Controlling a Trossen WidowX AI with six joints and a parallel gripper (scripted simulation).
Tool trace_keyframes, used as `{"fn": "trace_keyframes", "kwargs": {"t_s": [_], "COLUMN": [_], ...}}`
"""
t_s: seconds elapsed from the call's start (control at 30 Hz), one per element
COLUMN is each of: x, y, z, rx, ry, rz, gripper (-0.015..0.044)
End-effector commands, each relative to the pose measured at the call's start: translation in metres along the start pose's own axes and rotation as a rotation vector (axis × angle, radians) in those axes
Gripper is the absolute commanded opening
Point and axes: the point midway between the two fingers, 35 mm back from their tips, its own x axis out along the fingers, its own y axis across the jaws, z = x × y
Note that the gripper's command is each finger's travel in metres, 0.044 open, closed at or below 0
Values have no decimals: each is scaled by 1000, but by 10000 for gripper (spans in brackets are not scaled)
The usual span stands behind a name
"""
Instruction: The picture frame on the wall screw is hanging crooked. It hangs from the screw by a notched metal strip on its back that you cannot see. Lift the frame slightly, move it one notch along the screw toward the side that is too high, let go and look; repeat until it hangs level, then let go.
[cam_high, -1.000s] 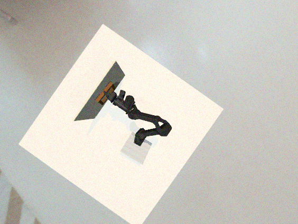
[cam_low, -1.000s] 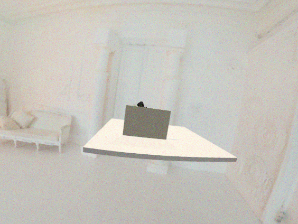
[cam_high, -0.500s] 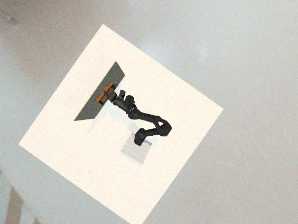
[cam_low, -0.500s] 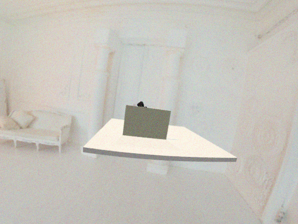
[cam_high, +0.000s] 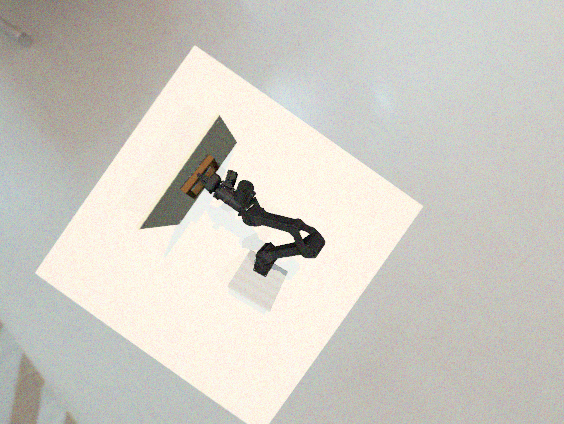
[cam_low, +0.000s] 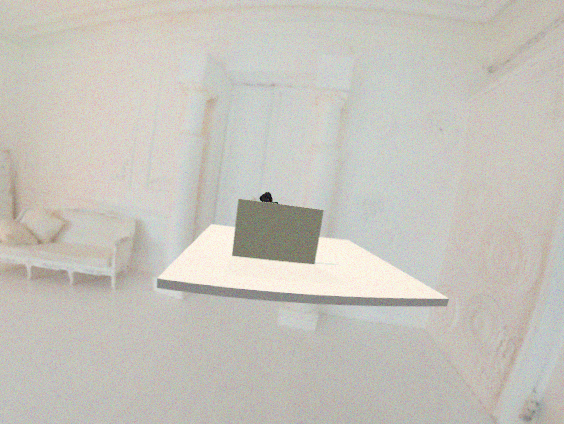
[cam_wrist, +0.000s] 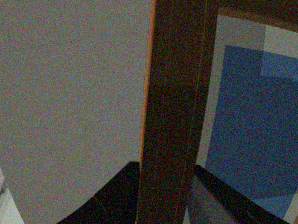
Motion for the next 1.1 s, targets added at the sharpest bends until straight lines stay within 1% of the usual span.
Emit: {"fn": "trace_keyframes", "kwargs": {"t_s": [0.0, 1.07], "x": [0, 0], "y": [0, 9], "z": [1, 0], "rx": [-4, -3], "ry": [-3, -3], "rz": [-1, -1], "gripper": [0, 0]}}
